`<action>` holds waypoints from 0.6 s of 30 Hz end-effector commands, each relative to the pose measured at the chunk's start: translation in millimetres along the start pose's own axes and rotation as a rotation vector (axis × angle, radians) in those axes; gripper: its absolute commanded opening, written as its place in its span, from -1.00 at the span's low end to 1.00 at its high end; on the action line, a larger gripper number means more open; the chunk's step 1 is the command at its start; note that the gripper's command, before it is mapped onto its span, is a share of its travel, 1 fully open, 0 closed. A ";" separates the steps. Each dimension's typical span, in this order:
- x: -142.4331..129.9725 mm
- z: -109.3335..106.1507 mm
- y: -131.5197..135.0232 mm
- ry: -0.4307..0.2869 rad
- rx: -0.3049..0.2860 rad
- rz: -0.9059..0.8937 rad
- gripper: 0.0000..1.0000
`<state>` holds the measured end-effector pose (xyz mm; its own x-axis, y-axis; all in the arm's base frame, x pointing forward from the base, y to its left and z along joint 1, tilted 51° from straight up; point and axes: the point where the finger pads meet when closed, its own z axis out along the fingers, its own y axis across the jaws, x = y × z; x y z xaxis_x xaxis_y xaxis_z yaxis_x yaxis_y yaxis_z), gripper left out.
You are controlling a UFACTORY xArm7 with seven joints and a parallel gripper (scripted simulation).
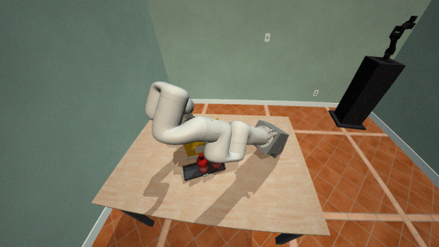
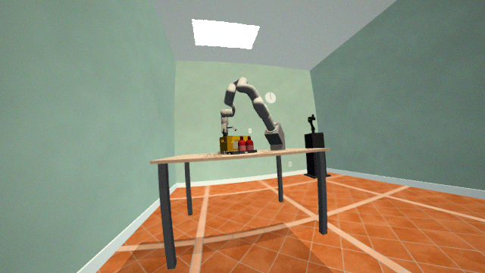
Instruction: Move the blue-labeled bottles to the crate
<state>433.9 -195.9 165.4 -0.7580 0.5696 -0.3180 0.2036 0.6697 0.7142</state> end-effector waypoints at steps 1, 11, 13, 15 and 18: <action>-1.4 -4.9 -0.8 -0.004 0.002 0.000 0.30; -1.3 -19.8 -0.7 -0.004 0.002 0.000 0.30; -1.3 -24.2 -0.7 -0.004 0.002 0.000 0.30; -1.2 -28.9 -0.7 -0.004 0.002 0.000 0.30; -1.2 -33.9 -0.7 -0.004 0.002 0.000 0.30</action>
<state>418.4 -207.9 180.9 -0.7576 0.5699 -0.3182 0.2039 0.6697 0.7141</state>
